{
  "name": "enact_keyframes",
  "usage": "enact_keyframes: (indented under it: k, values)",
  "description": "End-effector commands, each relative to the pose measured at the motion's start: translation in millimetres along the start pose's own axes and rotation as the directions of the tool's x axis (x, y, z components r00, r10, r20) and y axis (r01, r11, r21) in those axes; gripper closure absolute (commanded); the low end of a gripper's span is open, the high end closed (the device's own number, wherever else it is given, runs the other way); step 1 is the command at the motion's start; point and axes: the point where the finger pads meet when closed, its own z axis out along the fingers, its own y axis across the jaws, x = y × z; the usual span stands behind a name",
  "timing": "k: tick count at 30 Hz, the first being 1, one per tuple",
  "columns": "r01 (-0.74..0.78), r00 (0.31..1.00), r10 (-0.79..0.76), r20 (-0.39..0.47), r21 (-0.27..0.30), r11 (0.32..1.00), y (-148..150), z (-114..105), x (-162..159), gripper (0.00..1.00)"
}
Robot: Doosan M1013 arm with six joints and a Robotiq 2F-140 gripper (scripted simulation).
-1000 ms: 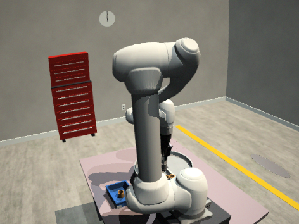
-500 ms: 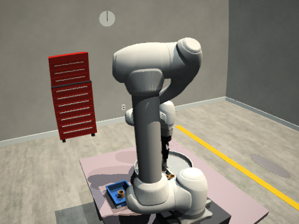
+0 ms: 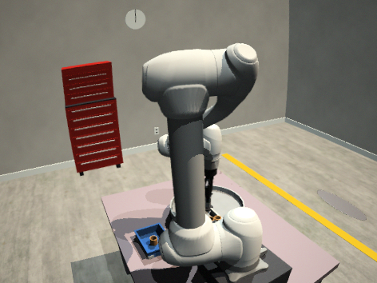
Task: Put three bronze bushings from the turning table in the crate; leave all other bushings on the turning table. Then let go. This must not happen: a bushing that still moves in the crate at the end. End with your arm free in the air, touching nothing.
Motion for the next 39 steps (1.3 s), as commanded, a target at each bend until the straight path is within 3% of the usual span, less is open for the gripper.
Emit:
enact_keyframes:
  k: [1, 9, 11, 26, 28, 39]
  values:
    - [-0.166, 0.986, 0.166, 0.016, -0.009, 0.986, -8, 0, -2, 0.90]
    - [-0.405, 0.914, 0.405, 0.014, -0.013, 0.914, -19, 0, -4, 0.90]
    - [-0.405, 0.914, 0.405, 0.014, -0.013, 0.914, -19, 0, -4, 0.90]
    - [-0.796, 0.605, 0.797, 0.007, -0.019, 0.605, -43, -1, -10, 0.90]
    - [-0.796, 0.605, 0.797, 0.007, -0.019, 0.605, -43, -1, -10, 0.90]
    - [-0.942, 0.334, 0.943, 0.002, -0.021, 0.334, -58, -1, -14, 0.90]
